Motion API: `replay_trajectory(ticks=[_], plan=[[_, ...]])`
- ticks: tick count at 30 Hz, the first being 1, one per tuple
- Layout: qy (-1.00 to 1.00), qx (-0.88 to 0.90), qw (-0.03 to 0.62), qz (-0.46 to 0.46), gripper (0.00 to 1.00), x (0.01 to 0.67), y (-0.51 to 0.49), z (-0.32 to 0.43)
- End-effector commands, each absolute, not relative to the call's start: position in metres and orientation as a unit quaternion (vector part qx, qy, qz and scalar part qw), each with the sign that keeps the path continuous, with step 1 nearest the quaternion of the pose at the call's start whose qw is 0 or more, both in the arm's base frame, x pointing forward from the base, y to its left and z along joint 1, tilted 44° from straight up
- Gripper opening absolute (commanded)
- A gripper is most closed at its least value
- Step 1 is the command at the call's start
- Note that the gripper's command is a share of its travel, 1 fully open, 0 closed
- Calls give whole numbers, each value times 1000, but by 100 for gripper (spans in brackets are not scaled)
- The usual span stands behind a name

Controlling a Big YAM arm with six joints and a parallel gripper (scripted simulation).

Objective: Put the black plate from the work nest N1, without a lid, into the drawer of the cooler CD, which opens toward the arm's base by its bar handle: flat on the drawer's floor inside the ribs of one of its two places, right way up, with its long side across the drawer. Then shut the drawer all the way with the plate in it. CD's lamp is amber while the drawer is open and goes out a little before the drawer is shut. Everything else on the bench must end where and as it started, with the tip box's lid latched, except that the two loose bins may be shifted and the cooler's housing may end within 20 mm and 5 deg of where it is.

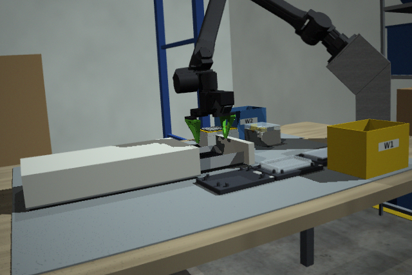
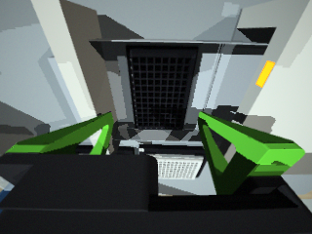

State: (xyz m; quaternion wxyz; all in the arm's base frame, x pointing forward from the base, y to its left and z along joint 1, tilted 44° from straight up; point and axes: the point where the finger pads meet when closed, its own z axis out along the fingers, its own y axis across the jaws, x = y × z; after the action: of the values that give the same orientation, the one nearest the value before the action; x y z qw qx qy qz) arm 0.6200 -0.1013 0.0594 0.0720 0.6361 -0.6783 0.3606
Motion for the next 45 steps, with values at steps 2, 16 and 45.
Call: replay_trajectory(ticks=[2,16,45], plan=[[-675,632,47,376,100,624,-78,94],[-676,632,47,377,100,618,-69,106],[-676,631,45,377,100,605,-50,132]])
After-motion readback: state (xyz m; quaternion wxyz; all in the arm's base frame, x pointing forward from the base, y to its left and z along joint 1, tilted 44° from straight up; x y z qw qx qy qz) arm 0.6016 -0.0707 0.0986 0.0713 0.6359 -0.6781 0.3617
